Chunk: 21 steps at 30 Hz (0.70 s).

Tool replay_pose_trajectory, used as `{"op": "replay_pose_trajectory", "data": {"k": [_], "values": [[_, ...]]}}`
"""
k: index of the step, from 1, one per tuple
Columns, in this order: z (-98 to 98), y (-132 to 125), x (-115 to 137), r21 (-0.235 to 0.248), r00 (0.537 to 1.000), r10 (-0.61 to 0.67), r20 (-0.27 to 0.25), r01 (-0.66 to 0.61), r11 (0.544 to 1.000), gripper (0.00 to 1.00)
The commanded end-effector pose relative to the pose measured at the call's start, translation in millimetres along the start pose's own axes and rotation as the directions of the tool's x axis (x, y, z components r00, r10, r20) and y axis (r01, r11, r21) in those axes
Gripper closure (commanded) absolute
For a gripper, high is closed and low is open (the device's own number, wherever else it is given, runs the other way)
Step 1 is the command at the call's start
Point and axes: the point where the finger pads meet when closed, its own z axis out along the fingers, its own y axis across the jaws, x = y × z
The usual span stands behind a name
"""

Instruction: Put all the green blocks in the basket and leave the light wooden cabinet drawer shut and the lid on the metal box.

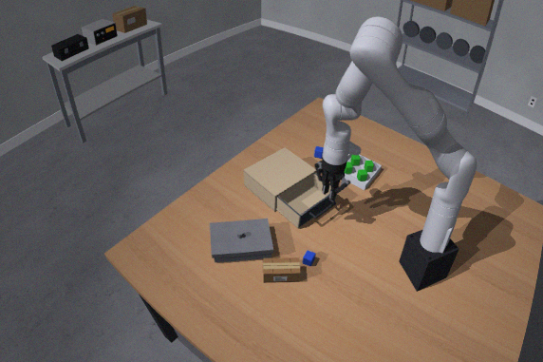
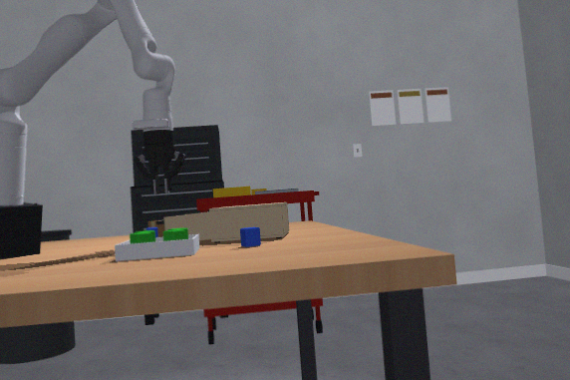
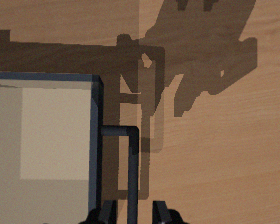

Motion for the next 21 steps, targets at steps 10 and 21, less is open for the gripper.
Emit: {"op": "replay_pose_trajectory", "data": {"k": [10,21], "values": [[34.0,-0.7,-0.6,0.002,1.000,0.000,0.002,0.000,1.000,0.70],[49.8,-0.9,-0.8,0.002,1.000,0.000,0.002,0.000,1.000,0.70]]}}
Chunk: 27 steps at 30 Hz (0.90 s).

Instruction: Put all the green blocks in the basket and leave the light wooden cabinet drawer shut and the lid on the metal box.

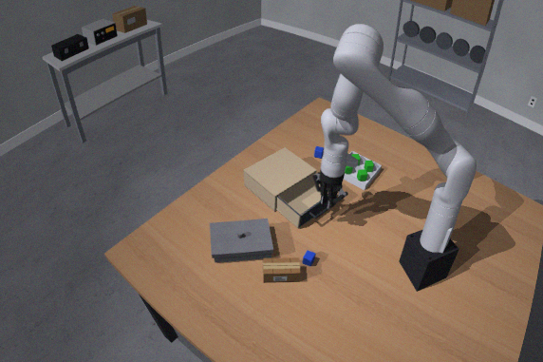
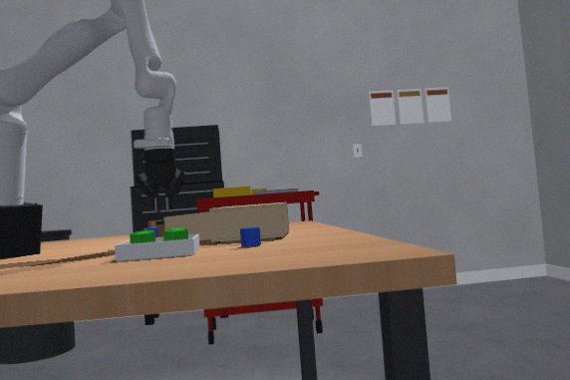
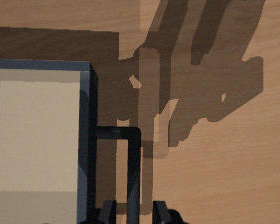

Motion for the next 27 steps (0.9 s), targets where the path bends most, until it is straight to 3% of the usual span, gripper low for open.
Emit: {"op": "replay_pose_trajectory", "data": {"k": [1,27], "values": [[3.5,-0.6,-0.3,0.002,1.000,0.000,0.002,0.000,1.000,0.70],[7.9,-0.7,-0.4,0.002,1.000,0.000,0.002,0.000,1.000,0.70]]}}
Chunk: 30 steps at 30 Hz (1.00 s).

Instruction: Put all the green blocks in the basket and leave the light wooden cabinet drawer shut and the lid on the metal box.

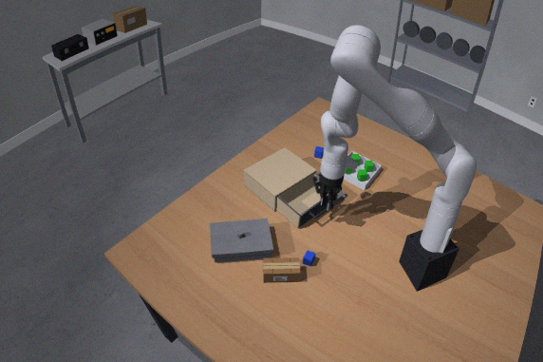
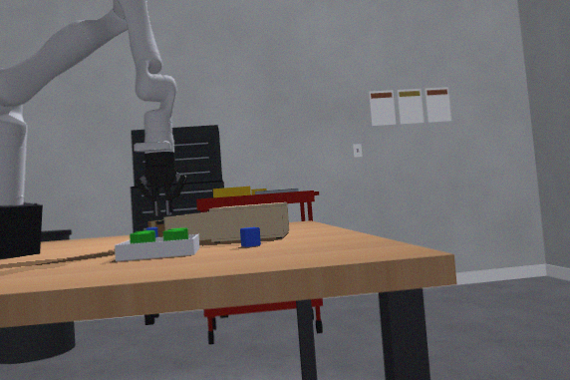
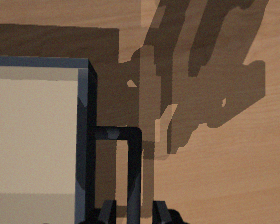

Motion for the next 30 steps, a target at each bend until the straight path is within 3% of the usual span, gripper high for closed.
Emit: {"op": "replay_pose_trajectory", "data": {"k": [1,30], "values": [[-0.2,-0.4,-0.2,0.001,1.000,0.000,0.001,0.000,1.000,0.70],[18.8,-0.4,-0.2,0.001,1.000,0.000,0.001,0.000,1.000,0.70]]}}
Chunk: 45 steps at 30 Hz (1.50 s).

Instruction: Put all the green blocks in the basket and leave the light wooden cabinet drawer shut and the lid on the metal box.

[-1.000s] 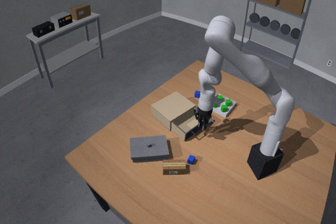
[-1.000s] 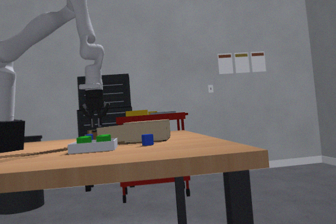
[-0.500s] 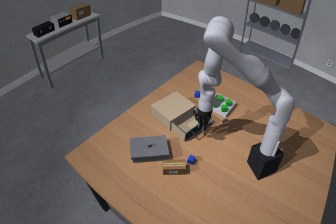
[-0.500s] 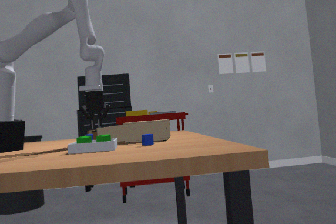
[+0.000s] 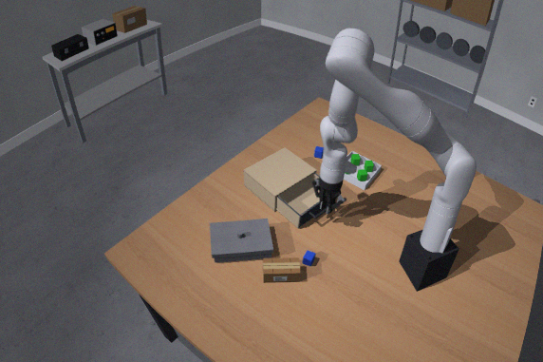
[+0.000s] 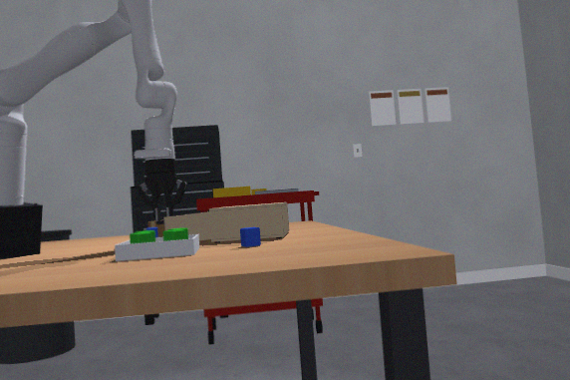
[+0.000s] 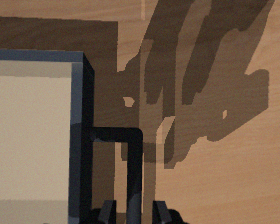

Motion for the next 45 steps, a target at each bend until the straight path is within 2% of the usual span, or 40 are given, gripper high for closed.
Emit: {"op": "replay_pose_trajectory", "data": {"k": [1,19,45], "values": [[2.1,-0.4,-0.2,0.001,1.000,0.000,0.001,0.000,1.000,0.70],[10.3,-0.4,-0.2,0.001,1.000,0.000,0.001,0.000,1.000,0.70],[10.8,-0.4,-0.2,0.001,1.000,0.000,0.001,0.000,1.000,0.70]]}}
